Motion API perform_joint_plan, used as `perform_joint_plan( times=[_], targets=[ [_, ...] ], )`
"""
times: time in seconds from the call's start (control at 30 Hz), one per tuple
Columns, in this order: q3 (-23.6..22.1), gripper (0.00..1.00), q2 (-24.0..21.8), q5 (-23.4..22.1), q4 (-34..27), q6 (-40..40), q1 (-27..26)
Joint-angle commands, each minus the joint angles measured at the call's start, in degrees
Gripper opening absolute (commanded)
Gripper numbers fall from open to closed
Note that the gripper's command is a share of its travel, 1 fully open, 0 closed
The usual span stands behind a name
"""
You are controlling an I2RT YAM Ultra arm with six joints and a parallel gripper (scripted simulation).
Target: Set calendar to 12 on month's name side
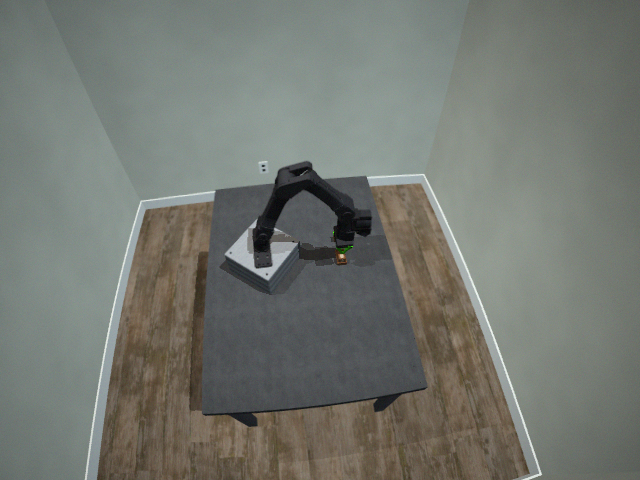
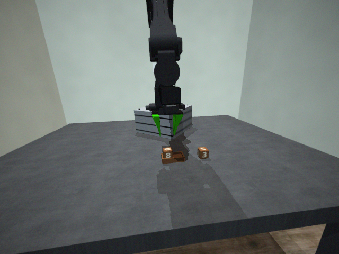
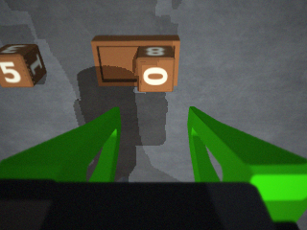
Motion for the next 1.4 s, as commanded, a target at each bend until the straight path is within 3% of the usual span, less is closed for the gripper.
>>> perform_joint_plan(
  times=[0.0, 0.8, 1.37],
  targets=[
    [-0.01, 0.45, 0.06, -0.04, 1.35, -0.06, -0.02],
    [-2.24, 0.45, 4.43, -0.04, 7.95, -0.27, -0.23],
    [-2.52, 0.45, 5.19, -0.04, 8.99, -0.30, -0.26]
  ],
)
